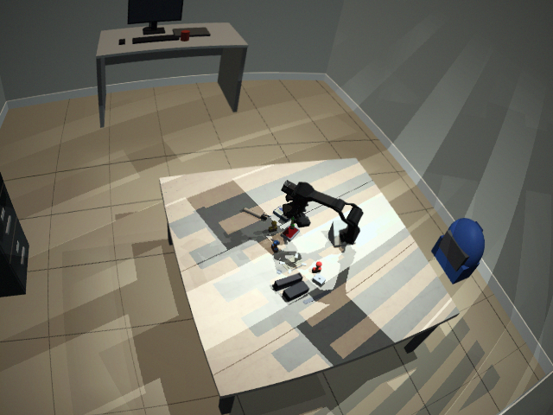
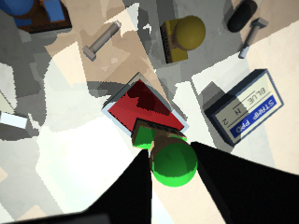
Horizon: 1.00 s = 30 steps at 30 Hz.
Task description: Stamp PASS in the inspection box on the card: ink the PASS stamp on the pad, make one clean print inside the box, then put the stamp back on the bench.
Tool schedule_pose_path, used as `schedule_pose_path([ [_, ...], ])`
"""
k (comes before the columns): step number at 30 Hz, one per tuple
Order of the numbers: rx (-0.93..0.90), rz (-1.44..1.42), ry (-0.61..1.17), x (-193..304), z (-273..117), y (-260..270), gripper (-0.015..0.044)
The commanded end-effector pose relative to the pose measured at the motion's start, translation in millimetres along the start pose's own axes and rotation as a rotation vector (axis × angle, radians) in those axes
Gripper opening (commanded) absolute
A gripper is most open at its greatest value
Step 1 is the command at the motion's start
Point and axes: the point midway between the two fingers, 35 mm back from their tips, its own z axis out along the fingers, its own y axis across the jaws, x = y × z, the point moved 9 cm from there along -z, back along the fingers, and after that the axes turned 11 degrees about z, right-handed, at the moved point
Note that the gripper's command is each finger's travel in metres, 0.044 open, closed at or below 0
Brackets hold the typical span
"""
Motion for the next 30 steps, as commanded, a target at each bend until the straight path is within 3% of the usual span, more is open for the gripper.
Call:
schedule_pose_path([
  [1, 0.007, -0.006, -0.002, -0.3, -9.6, -1.3, 0.0],
  [9, 0.007, 0.027, 0.001, -3.9, -15.1, 5.2, 0.0],
  [30, 0.007, 0.494, 0.056, -39.3, -30.7, 115.0, 0.0],
])
